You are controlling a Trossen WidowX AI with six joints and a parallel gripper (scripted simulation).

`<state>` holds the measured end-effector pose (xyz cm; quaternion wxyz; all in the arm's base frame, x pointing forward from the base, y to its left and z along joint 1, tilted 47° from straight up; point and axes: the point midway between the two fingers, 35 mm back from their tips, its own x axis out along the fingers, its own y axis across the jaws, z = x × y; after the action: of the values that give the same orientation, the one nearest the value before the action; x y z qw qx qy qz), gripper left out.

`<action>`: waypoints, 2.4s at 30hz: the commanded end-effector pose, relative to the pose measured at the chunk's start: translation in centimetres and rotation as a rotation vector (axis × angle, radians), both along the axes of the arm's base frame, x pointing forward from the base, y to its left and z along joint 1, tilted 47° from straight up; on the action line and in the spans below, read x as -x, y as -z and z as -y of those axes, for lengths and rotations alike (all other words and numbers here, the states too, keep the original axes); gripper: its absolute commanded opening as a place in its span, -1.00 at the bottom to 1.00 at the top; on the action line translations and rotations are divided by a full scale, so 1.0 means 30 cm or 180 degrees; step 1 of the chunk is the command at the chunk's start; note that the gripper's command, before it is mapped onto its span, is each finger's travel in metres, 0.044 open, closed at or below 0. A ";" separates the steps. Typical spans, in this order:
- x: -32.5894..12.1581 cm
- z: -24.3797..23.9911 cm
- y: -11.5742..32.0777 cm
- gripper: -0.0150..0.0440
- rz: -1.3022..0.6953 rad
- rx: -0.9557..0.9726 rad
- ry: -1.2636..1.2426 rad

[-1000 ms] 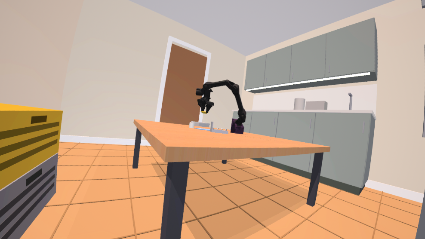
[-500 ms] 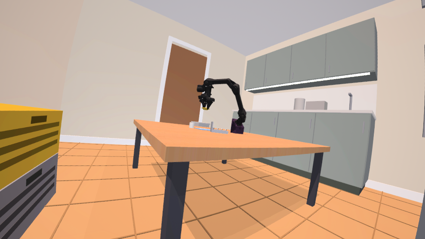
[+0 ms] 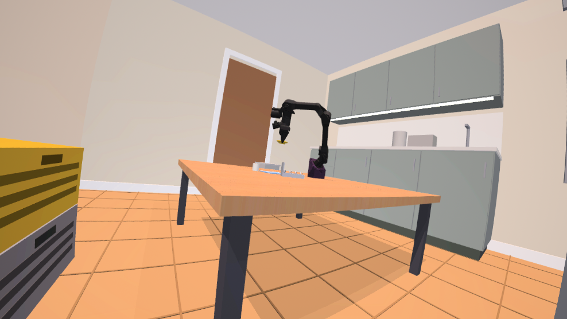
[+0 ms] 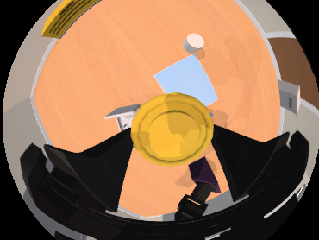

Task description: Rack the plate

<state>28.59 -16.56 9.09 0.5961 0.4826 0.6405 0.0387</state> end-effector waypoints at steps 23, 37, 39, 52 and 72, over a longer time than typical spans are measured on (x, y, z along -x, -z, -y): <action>0.151 -0.321 -0.270 -0.49 -0.1741 -0.0466 0.2161; 0.280 -0.487 -0.335 -0.49 -0.2662 -0.0817 0.3309; 0.298 -0.507 -0.340 -0.49 -0.2782 -0.0868 0.3454; 0.318 -0.530 -0.295 -0.49 -0.2778 -0.0534 0.3426; 0.355 -0.559 -0.123 -0.49 -0.2265 0.0881 0.3113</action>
<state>18.06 0.16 13.43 0.3269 0.6394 0.5066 -0.4771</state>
